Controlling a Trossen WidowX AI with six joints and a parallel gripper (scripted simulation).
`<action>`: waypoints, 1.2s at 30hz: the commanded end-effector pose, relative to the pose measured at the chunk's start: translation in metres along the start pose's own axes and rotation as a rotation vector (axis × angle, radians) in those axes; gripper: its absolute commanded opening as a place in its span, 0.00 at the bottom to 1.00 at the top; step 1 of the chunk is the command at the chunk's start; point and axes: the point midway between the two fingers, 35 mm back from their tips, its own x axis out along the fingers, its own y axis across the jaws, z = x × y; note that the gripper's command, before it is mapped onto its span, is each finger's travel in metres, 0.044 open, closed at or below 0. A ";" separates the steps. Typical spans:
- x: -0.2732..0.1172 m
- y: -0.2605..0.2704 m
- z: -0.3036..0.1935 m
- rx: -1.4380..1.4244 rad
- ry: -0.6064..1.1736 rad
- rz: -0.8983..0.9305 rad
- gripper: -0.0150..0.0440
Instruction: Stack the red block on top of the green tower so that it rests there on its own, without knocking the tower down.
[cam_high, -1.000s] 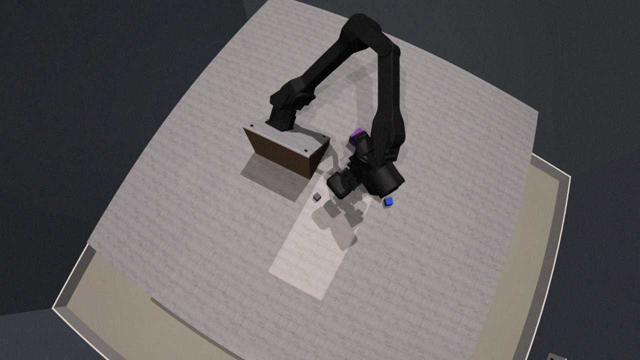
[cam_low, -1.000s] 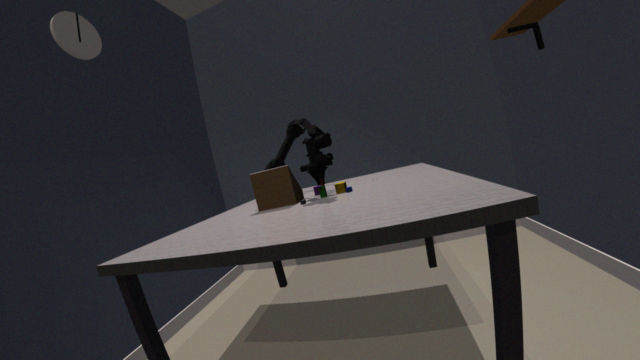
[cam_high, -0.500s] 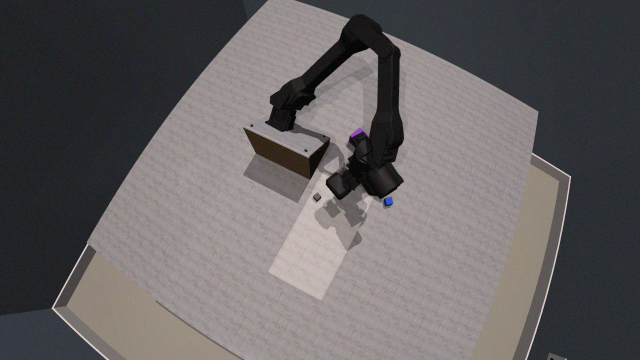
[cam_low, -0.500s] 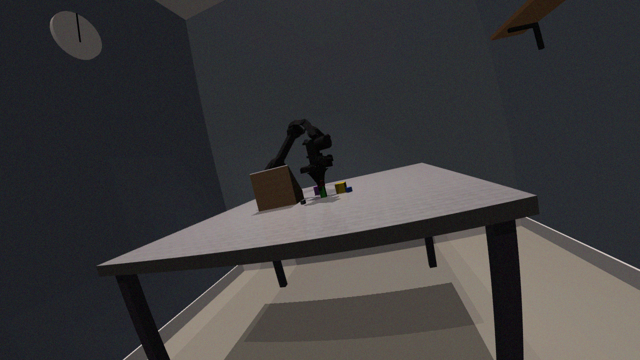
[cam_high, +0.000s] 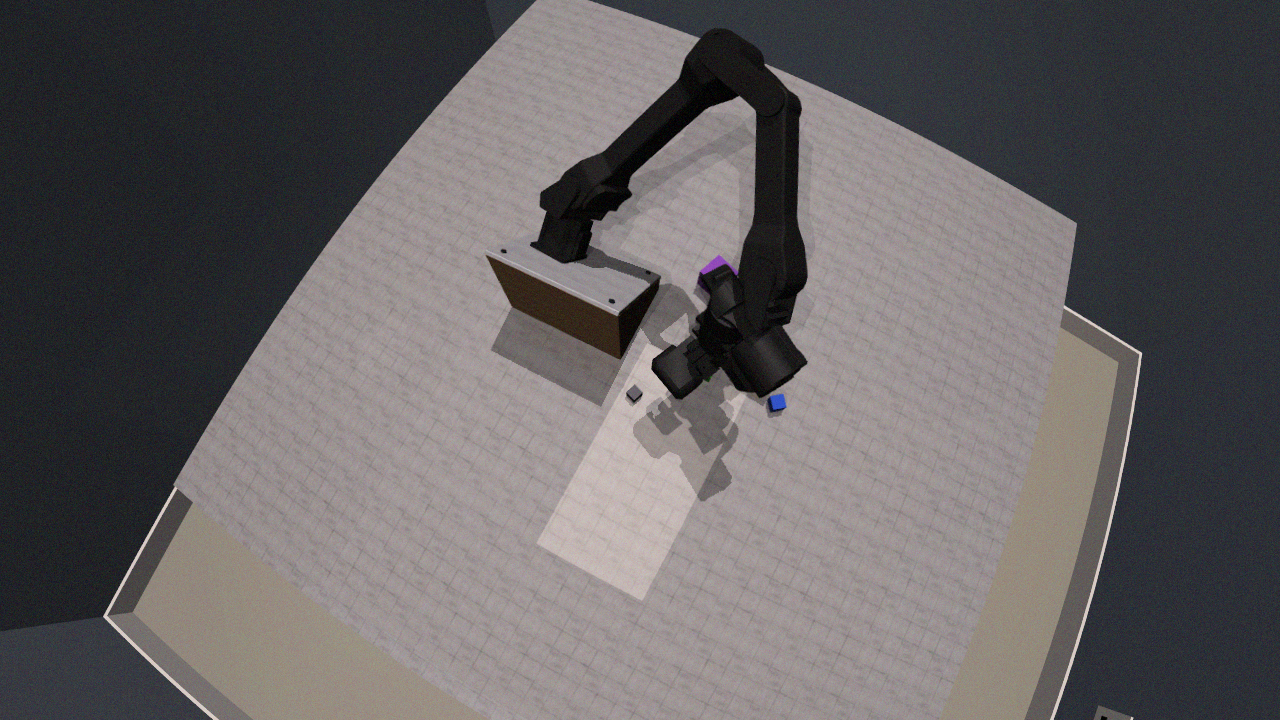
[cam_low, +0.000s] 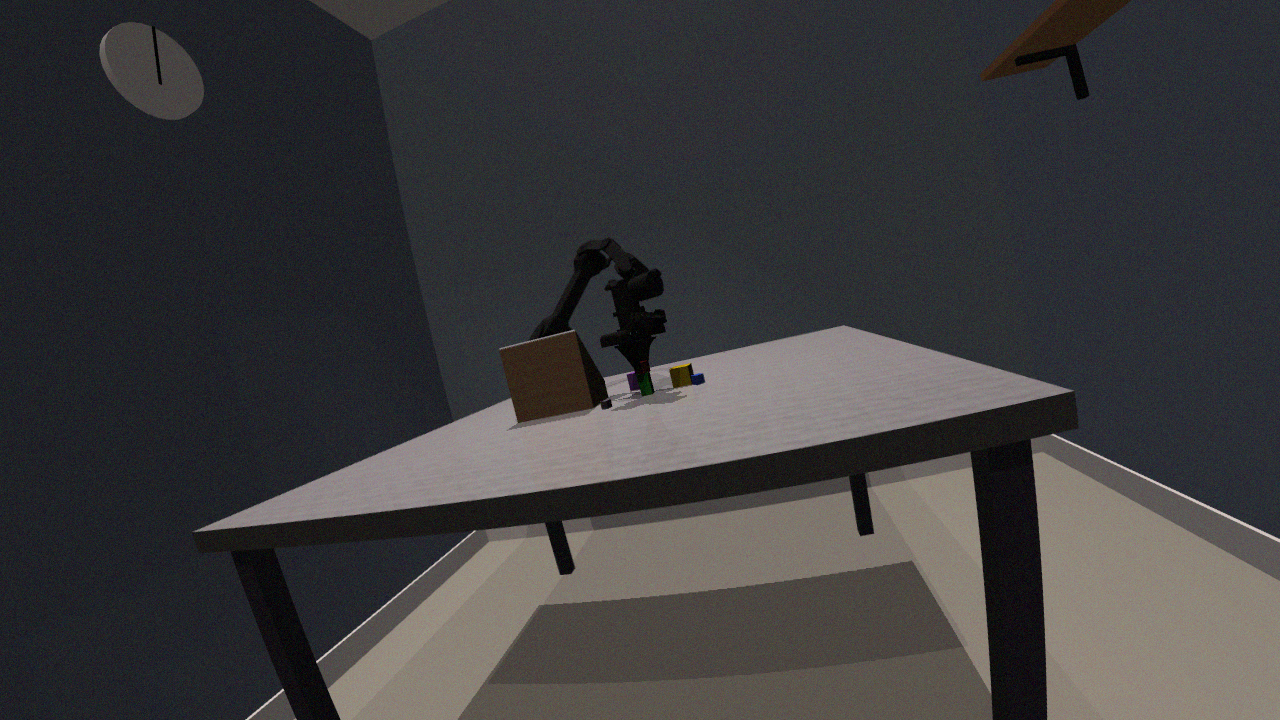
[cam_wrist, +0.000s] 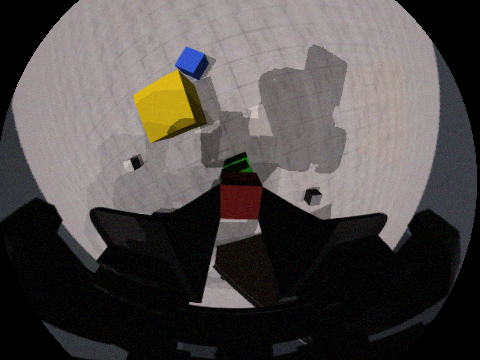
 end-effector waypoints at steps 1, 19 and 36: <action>-0.005 0.000 0.000 0.005 0.000 0.005 0.25; 0.000 0.000 0.000 0.003 0.001 0.001 1.00; 0.000 0.000 0.000 0.003 0.001 0.001 1.00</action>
